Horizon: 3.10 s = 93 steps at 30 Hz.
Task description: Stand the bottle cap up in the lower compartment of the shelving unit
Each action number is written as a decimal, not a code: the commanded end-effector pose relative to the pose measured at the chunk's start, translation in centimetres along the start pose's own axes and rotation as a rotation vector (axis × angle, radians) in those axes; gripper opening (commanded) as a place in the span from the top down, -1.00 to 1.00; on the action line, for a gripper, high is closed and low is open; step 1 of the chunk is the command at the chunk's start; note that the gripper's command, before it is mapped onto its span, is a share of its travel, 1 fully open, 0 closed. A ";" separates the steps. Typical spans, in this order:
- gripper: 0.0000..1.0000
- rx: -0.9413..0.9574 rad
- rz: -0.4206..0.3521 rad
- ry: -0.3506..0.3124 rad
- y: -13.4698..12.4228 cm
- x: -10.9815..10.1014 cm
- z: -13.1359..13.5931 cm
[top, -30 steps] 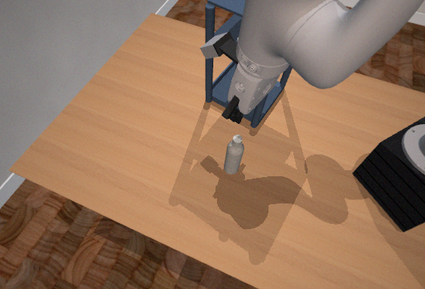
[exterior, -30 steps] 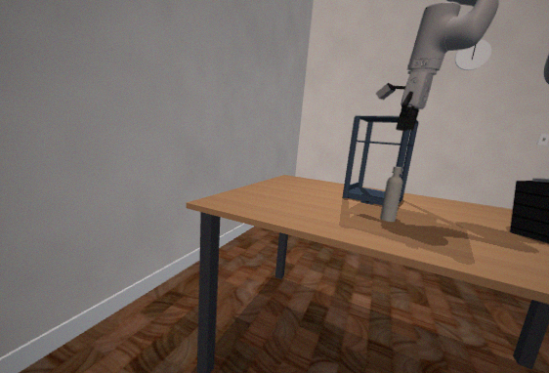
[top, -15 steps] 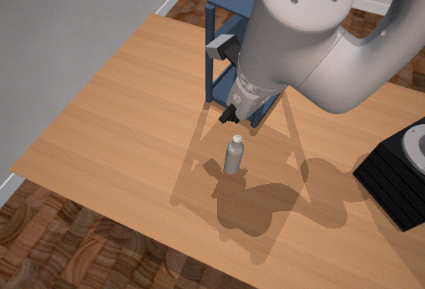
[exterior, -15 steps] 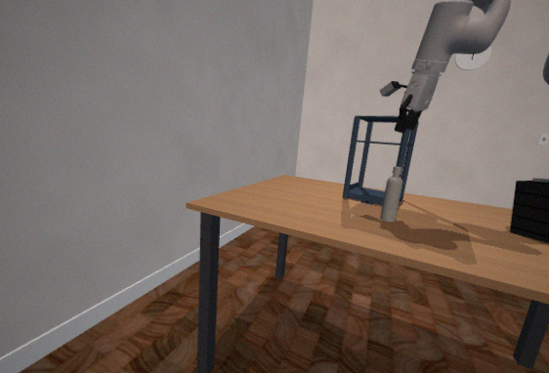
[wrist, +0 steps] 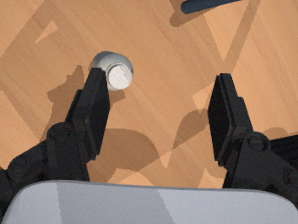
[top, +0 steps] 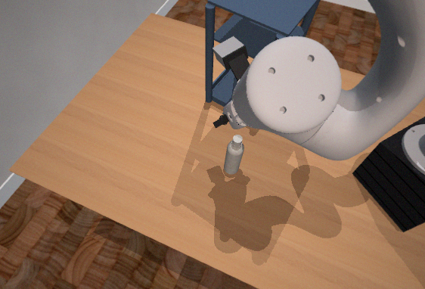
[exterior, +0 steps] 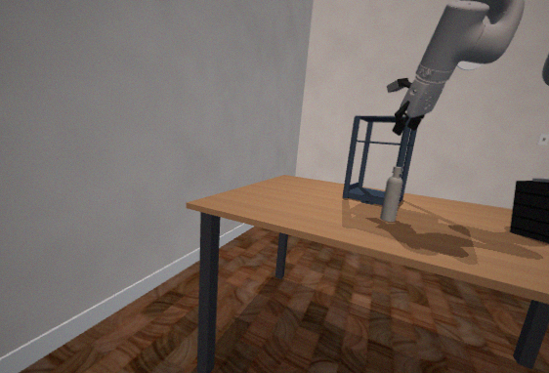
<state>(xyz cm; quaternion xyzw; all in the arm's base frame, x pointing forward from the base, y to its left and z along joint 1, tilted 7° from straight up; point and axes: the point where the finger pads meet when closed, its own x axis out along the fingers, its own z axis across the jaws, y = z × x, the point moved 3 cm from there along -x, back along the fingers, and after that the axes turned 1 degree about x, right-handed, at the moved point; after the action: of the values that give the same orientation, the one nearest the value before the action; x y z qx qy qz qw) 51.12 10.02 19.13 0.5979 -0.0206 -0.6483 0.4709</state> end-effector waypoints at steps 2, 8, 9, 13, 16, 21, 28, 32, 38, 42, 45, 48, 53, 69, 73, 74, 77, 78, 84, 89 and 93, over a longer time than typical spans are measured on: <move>-0.39 0.100 0.108 -0.090 -0.3 0.0 -0.3; -0.39 0.184 0.194 -0.176 -0.7 0.2 -0.6; -0.39 0.205 0.214 -0.198 -0.7 0.3 -0.7; -0.39 0.286 0.297 -0.279 -1.0 0.6 -1.0; -0.39 0.344 0.357 -0.337 -1.2 0.8 -1.2; -0.39 0.400 0.413 -0.393 -1.3 1.0 -1.4; -0.39 0.517 0.533 -0.509 -1.5 1.4 -1.8; -0.39 0.576 0.592 -0.567 -1.6 1.7 -2.0; -0.39 0.627 0.644 -0.618 -1.6 1.9 -2.2; -0.39 0.669 0.688 -0.660 -1.6 2.1 -2.4; -0.39 0.696 0.716 -0.687 -1.6 2.3 -2.4; -0.39 0.719 0.739 -0.710 -1.6 2.4 -2.5; -0.39 0.747 0.768 -0.737 -1.6 2.5 -2.6; -0.39 0.772 0.796 -0.763 -1.6 2.6 -2.7; -0.39 0.772 0.796 -0.764 -1.6 2.6 -2.7; -0.39 0.772 0.796 -0.764 -1.6 2.6 -2.7; -0.39 0.772 0.796 -0.764 -1.6 2.6 -2.7; -0.39 0.772 0.796 -0.764 -1.6 2.7 -2.7; -0.39 0.774 0.795 -0.764 -1.7 2.8 -2.7; -0.39 0.776 0.794 -0.764 -1.8 2.9 -2.8; -0.39 0.778 0.793 -0.765 -1.9 3.1 -2.9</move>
<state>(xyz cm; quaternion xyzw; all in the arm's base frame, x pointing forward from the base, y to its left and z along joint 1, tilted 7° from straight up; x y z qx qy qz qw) 52.72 10.61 14.92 0.3990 -0.6356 -0.5379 0.3840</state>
